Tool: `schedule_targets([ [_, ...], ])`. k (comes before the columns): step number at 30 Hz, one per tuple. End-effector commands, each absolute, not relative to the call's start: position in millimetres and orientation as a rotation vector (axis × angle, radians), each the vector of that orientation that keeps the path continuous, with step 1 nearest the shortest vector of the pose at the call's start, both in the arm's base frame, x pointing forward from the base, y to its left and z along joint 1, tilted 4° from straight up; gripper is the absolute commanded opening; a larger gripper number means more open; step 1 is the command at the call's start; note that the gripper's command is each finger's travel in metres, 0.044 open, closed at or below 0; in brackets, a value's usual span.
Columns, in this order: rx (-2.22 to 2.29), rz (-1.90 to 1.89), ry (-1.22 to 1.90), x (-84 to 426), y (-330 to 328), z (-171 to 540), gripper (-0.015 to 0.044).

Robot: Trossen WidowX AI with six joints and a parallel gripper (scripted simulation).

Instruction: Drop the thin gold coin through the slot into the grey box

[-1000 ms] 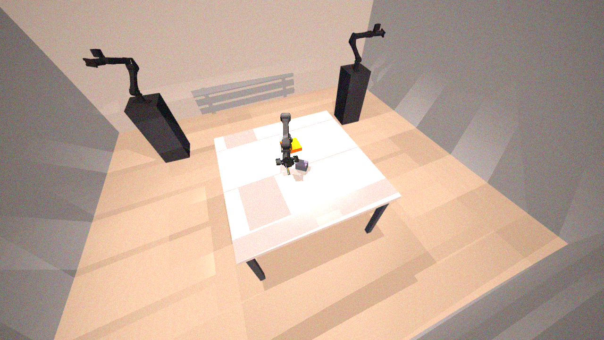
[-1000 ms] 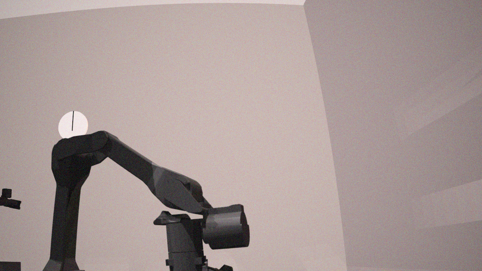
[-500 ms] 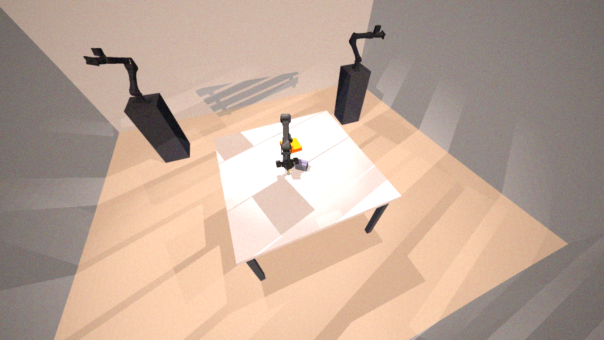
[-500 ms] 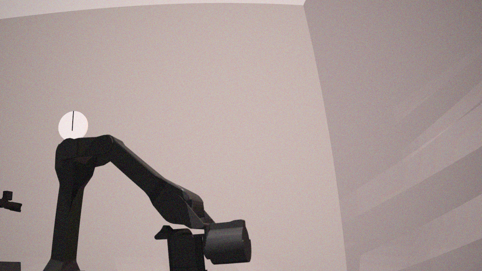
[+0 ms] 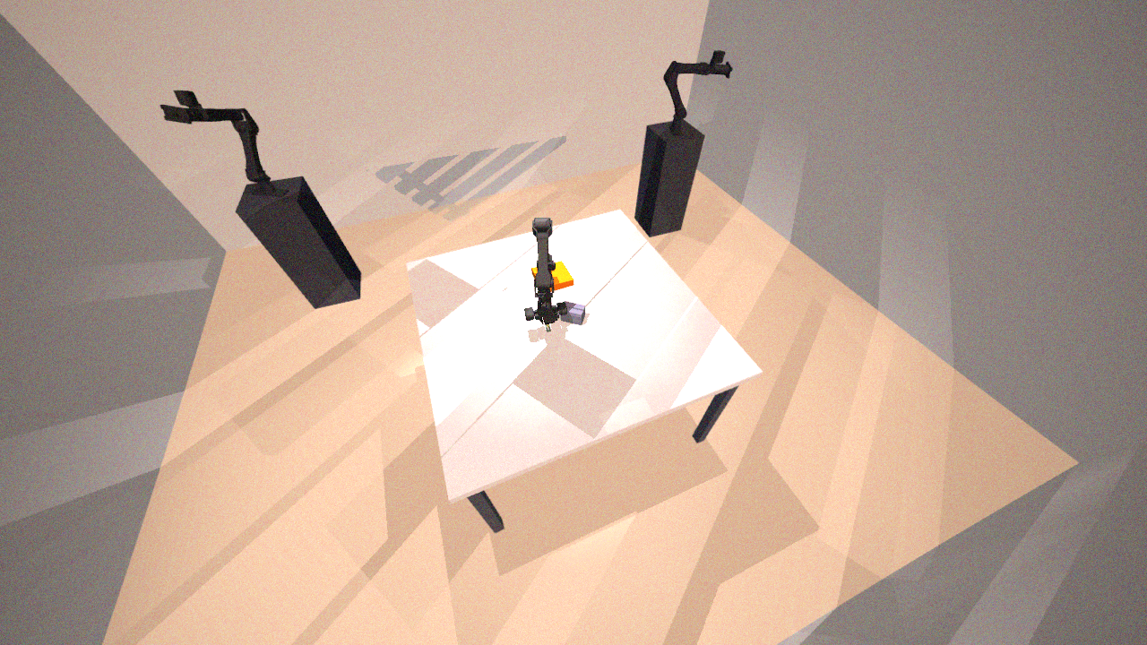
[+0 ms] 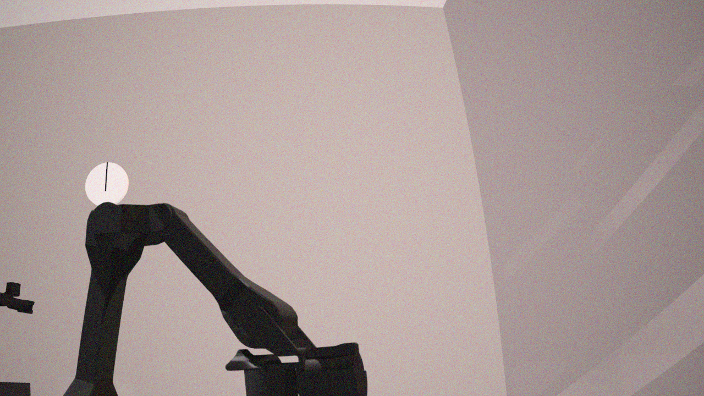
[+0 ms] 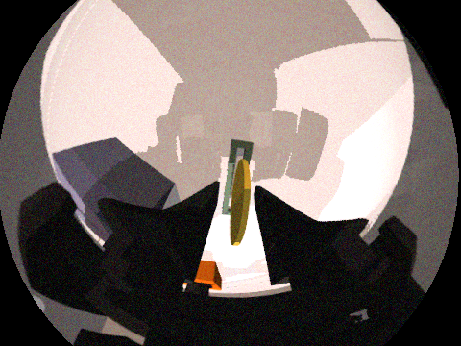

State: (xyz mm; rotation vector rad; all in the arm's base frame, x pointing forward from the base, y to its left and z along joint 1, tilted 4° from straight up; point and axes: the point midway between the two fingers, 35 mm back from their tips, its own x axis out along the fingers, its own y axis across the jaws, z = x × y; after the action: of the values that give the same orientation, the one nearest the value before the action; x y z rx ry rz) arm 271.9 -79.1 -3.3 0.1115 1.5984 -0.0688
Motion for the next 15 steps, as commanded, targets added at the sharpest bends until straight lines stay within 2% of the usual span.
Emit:
schedule_targets([
  [1,0.117,-0.067,1.603,270.4,-78.1,-7.6,0.0134],
  [6,0.117,-0.067,1.603,270.4,-78.1,-7.6,0.0003],
  [15,0.117,-0.067,1.603,270.4,-78.1,-7.6,0.0000],
])
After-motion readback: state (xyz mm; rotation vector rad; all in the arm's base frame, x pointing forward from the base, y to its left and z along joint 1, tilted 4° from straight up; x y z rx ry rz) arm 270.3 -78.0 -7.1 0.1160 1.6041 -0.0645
